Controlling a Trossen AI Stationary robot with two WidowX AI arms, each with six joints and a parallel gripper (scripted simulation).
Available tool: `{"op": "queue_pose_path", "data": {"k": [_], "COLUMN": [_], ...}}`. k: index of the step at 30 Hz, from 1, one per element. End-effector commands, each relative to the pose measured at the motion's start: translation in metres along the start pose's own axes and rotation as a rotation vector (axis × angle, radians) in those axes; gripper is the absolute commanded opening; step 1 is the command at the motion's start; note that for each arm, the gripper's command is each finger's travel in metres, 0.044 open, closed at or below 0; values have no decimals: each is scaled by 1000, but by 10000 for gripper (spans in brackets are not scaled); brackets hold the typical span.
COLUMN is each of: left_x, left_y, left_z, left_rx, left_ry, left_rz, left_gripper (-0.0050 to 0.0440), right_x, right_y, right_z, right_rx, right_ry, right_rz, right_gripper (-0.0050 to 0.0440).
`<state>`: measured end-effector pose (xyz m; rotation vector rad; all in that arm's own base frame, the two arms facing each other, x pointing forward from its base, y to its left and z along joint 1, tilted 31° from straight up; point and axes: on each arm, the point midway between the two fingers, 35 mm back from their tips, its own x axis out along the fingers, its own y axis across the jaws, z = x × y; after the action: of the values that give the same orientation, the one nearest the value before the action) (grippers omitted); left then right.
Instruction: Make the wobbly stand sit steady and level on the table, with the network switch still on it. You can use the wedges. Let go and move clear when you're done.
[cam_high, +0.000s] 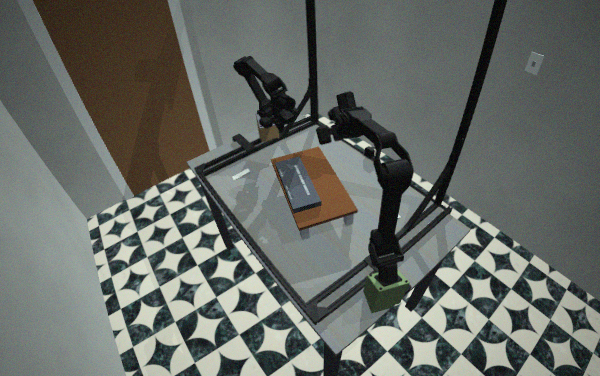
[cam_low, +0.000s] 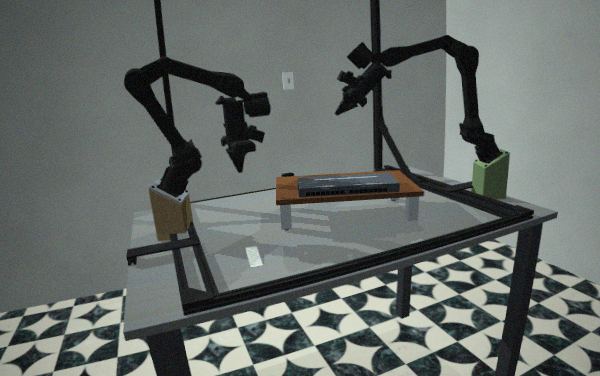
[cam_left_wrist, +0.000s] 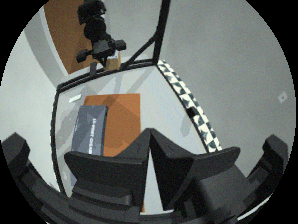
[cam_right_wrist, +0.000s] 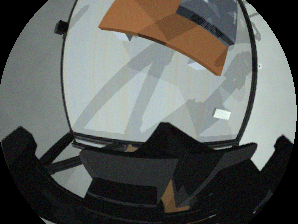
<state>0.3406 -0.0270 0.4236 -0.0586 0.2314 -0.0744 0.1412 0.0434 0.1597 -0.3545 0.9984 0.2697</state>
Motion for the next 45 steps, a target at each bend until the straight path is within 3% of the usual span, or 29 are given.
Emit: {"op": "queue_pose_path", "data": {"k": [1,4,10,21,27,38,44,45], "left_x": [-12,-28,-28,-126,-126,-260,-260,-279], "left_y": [-4,-7,-7,-15,-15,-20,-20,-21], "left_z": [58,100,100,219,219,288,288,285], "left_rx": [10,16,16,31,31,44,44,44], "left_ry": [-197,-350,-350,-873,-873,-1399,-1399,-1440], "left_rz": [-11,-19,-19,-44,-44,-59,-59,-65], "left_gripper": [0,0,0,0,0,0,0,0], "right_x": [0,0,0,0,0,0,0,0], "right_y": [0,0,0,0,0,0,0,0], "right_z": [0,0,0,0,0,0,0,0], "right_rx": [0,0,0,0,0,0,0,0], "right_ry": [0,0,0,0,0,0,0,0], "right_rz": [0,0,0,0,0,0,0,0], "right_gripper": [0,0,0,0,0,0,0,0]}}
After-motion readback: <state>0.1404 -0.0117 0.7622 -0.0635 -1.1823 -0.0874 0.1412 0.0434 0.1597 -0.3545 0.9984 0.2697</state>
